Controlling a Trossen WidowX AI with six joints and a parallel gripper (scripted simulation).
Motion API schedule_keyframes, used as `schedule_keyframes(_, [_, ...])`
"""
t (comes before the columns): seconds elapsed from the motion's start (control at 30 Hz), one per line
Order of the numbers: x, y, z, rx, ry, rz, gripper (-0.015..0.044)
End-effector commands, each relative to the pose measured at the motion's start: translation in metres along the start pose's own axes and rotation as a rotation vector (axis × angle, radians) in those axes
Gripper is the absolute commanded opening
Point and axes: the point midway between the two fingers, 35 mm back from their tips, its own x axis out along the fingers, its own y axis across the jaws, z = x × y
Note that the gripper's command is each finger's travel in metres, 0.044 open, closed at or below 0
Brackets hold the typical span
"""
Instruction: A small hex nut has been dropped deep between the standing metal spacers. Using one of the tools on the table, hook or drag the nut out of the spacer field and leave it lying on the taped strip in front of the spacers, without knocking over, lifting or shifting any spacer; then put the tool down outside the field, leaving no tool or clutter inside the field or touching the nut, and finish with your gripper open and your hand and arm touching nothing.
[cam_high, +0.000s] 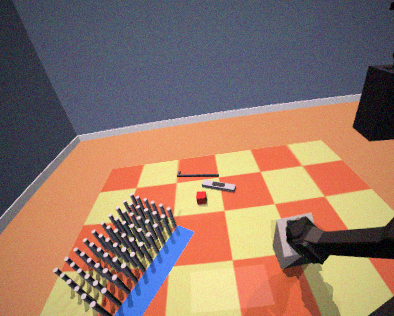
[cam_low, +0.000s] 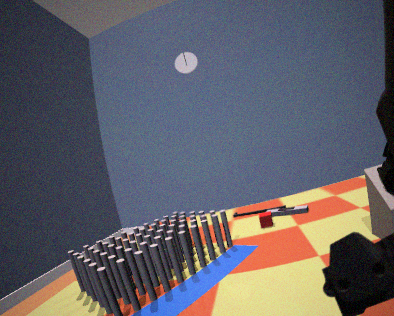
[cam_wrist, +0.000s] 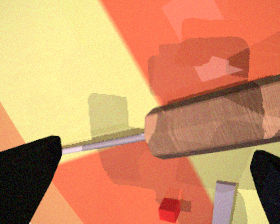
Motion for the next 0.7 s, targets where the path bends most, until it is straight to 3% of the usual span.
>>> schedule_keyframes(0.0, [-0.0075,-0.0160,-0.0058,0.708,0.063,0.136,0.0440])
schedule_keyframes(0.23, [-0.0114,-0.0191,-0.0084,1.029,0.126,0.173,0.0440])
schedule_keyframes(0.67, [-0.0116,-0.0192,-0.0085,1.042,0.129,0.174,0.0440])
